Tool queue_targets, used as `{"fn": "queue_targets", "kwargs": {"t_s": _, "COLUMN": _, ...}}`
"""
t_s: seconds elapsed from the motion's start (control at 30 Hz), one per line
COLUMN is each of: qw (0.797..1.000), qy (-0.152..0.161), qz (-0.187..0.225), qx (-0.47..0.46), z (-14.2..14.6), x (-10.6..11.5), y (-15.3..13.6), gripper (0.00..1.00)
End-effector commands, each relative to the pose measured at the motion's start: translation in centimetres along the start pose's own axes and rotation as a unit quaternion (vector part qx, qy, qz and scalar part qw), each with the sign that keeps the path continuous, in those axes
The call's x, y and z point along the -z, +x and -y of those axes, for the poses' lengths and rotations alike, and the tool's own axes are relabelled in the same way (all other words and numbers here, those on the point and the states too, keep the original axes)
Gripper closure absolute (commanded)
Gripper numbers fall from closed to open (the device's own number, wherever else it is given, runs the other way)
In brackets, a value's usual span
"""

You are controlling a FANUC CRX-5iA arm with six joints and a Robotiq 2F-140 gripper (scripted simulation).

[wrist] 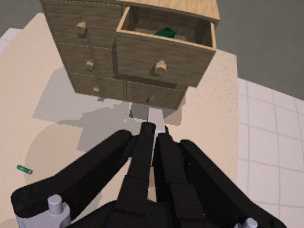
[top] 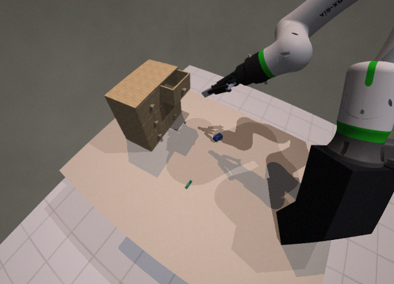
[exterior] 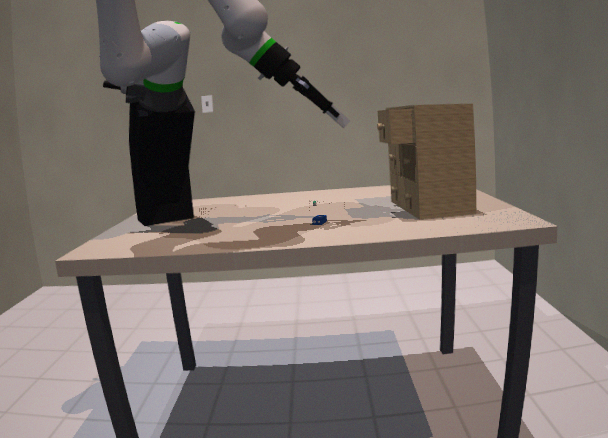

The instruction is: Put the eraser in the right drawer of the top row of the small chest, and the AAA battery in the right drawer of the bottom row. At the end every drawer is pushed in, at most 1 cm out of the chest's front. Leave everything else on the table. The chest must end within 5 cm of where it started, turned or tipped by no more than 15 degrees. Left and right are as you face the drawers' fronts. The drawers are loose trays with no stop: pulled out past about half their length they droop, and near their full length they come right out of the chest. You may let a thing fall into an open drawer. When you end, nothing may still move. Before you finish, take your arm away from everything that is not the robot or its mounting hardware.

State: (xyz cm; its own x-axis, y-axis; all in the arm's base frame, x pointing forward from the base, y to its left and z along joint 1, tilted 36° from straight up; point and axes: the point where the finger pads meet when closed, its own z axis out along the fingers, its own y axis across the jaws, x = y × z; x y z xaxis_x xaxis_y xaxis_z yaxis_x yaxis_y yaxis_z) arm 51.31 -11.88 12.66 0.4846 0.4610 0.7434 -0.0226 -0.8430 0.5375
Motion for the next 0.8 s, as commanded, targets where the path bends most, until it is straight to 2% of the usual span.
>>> {"fn": "queue_targets", "kwargs": {"t_s": 0.0, "qw": 1.000, "qy": -0.003, "qz": -0.001, "qx": 0.000, "z": 0.0, "x": -0.7, "y": 0.4, "gripper": 1.00}}
{"fn": "queue_targets", "kwargs": {"t_s": 0.37, "qw": 1.000, "qy": -0.003, "qz": -0.001, "qx": 0.000, "z": 0.0, "x": -3.4, "y": 1.9, "gripper": 1.00}}
{"fn": "queue_targets", "kwargs": {"t_s": 0.77, "qw": 1.000, "qy": -0.003, "qz": -0.001, "qx": 0.000, "z": 0.0, "x": -3.7, "y": 2.0, "gripper": 1.00}}
